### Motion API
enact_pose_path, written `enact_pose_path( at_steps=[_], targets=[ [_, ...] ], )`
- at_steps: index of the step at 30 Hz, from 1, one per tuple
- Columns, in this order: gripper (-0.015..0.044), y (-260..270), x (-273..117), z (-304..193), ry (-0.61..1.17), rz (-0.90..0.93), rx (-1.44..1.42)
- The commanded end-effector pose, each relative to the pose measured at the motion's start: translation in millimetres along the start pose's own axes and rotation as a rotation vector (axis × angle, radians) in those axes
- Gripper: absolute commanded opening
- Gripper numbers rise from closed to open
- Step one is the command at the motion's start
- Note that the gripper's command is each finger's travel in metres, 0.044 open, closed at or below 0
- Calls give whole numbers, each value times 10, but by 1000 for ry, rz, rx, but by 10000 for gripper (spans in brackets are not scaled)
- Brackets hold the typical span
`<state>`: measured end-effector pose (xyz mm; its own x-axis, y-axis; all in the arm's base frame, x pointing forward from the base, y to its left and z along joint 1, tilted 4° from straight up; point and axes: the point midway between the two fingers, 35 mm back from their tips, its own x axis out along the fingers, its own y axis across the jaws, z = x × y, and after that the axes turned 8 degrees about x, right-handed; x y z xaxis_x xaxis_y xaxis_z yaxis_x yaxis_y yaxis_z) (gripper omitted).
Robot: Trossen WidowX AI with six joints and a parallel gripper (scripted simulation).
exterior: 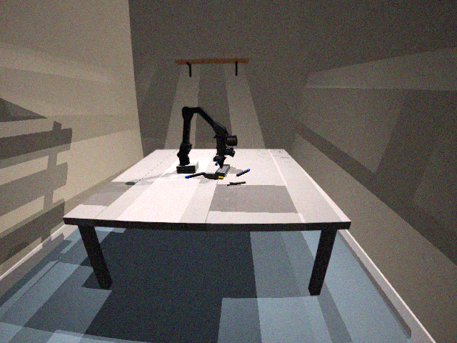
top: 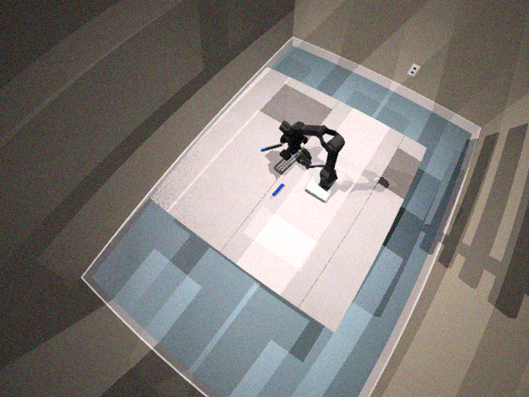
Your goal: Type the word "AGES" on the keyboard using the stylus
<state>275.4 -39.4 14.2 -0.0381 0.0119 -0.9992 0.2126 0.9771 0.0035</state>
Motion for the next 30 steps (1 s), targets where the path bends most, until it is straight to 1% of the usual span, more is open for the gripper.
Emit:
enact_pose_path(
  at_steps=[1, 12, 17, 27, 30],
  targets=[
    [0, -157, -1, 19, -2, -2, -10],
    [0, -144, -1, 2, -2, -2, -10],
    [0, 50, 4, -300, 1, 0, -10],
    [0, 50, 4, -300, 1, 0, -10],
    [0, 224, 2, -307, 1, 2, -10]
  ],
)
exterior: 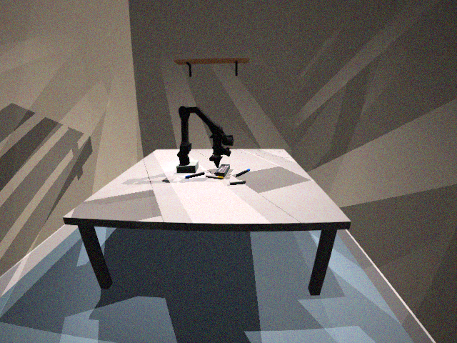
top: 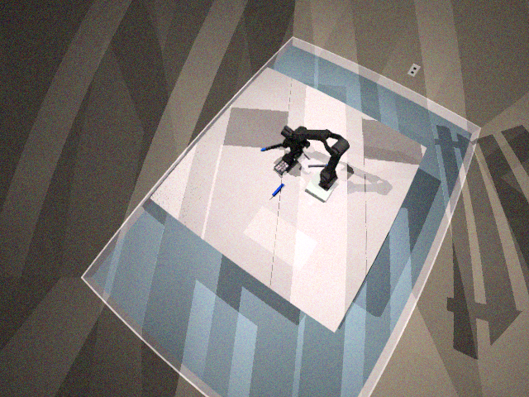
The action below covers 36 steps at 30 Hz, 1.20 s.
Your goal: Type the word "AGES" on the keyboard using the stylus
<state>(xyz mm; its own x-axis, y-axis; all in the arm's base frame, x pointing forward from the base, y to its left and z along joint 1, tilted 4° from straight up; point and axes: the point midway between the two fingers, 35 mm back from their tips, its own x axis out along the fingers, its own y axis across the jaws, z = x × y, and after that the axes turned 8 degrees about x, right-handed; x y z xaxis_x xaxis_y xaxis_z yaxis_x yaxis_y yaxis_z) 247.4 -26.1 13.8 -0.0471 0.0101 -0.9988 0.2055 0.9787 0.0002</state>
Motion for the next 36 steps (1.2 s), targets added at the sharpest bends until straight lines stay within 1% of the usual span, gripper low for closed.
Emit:
enact_pose_path(
  at_steps=[1, 5, 19, 21, 24, 25, 31, 36],
  targets=[
    [0, 275, -16, -16, -8, 7, -3],
    [0, 672, -18, -96, -6, 11, -3],
    [0, 691, -18, -102, -6, 12, -3],
    [0, 694, -114, -92, -6, 12, -3],
    [0, 690, -521, -92, -6, 12, -3],
    [0, 687, -596, -100, -6, 12, -3],
    [0, 685, -622, -103, -6, 12, -3],
    [0, 686, -559, -92, -8, 9, -7]
  ],
)
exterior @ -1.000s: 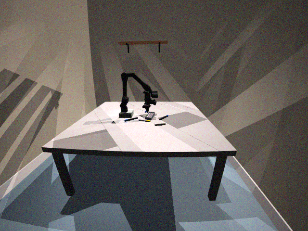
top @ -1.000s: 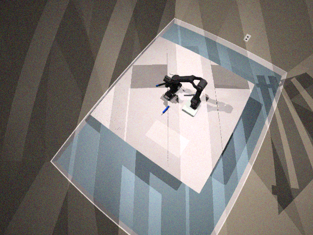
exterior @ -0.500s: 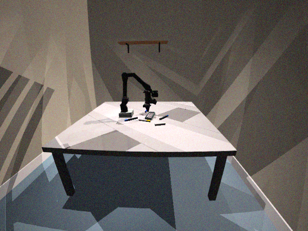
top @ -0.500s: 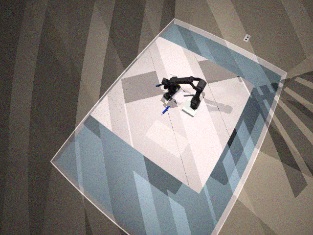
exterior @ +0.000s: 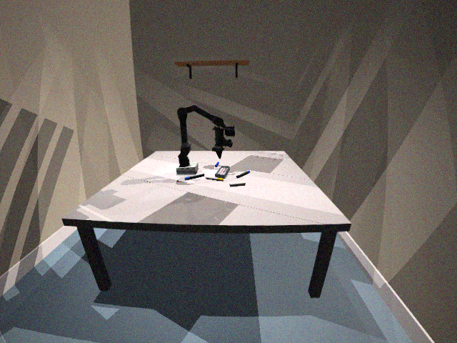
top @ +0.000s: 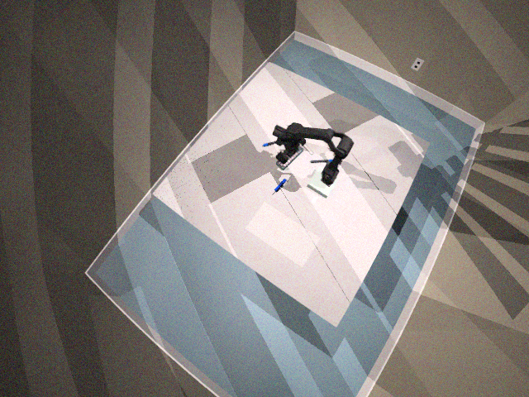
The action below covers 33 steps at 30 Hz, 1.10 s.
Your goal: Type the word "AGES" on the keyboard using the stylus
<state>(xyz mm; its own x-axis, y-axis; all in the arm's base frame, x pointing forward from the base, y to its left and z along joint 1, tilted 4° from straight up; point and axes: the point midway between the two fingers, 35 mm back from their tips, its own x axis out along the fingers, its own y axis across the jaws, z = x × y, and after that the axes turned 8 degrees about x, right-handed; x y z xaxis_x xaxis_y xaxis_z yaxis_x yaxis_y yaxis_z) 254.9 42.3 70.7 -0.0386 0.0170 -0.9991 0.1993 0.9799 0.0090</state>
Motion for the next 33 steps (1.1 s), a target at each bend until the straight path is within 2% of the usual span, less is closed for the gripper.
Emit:
enact_pose_path(
  at_steps=[1, 5, 9, 20, 23, 26, 33],
  targets=[
    [0, 0, 0, 0, 0, 0, 0],
    [105, 0, 0, 0, 0, 0, 0],
    [0, 0, 0, 0, 0, 0, 0],
    [0, 0, 0, 0, 0, 0, 0],
    [79, 19, 7, -4, -1, 7, -19],
    [150, 284, 99, -82, -27, 99, -293],
    [150, 1032, 287, -495, -201, 366, -1155]
  ],
)
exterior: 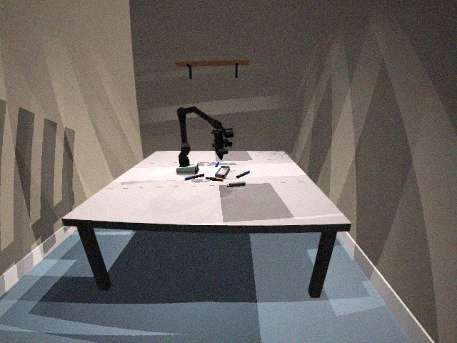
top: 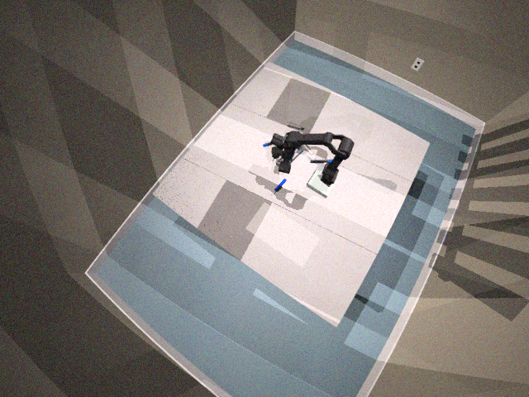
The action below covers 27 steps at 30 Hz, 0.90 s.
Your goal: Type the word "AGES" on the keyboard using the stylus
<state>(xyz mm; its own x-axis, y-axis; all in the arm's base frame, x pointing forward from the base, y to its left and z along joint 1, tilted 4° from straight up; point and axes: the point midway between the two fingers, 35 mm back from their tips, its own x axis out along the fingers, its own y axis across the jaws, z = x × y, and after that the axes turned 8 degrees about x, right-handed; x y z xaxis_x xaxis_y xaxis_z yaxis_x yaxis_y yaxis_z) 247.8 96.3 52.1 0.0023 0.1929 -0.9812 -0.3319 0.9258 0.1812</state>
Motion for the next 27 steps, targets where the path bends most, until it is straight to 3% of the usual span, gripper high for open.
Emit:
enact_pose_path(
  at_steps=[1, 5, 27],
  targets=[
    [150, 709, 212, -47, -172, 200, -749],
    [150, 973, 270, -124, -260, 265, -1036],
    [150, 994, 289, -108, -265, 268, -1050]
  ],
)
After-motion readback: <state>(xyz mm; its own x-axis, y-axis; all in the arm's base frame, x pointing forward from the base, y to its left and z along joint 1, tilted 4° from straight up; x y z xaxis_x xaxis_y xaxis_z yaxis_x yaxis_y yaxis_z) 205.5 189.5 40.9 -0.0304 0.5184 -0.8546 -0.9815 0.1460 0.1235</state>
